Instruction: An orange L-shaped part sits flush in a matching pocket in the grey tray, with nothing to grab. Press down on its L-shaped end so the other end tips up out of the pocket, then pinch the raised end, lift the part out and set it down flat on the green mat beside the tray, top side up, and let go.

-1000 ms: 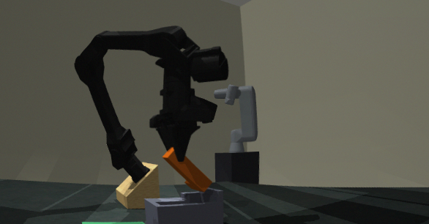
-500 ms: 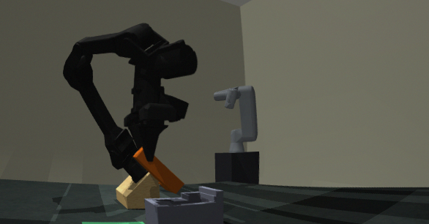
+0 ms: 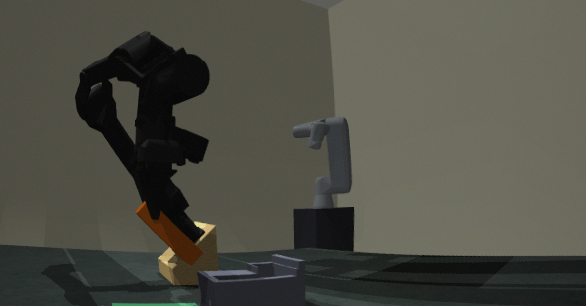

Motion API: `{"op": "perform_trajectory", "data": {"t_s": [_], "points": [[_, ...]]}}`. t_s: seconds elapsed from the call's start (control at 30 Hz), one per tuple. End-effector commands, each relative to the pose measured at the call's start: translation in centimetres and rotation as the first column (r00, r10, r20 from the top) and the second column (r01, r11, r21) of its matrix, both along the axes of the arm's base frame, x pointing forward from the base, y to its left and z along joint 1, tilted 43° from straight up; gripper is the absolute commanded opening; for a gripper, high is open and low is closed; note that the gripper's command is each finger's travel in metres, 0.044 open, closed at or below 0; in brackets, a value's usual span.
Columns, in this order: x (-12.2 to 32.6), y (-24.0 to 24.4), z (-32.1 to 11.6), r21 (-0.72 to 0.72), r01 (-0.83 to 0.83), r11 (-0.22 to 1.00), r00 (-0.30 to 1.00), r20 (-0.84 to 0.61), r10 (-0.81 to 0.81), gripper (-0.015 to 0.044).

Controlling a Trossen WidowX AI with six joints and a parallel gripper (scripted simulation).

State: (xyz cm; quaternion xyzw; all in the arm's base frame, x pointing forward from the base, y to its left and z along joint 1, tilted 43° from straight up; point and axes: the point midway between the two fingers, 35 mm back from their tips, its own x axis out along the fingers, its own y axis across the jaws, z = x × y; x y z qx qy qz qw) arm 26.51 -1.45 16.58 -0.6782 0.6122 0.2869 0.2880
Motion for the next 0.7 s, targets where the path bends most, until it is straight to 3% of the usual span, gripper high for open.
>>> {"op": "perform_trajectory", "data": {"t_s": [0.0, 0.67], "points": [[-0.2, -1.6, 1.5, -0.005, -0.004, 1.000, 1.000, 0.001, 0.004, 0.0000], [0.0, -3.2, 0.2, -0.005, -0.004, 1.000, 1.000, 0.002, 0.004, 0.0000]]}}
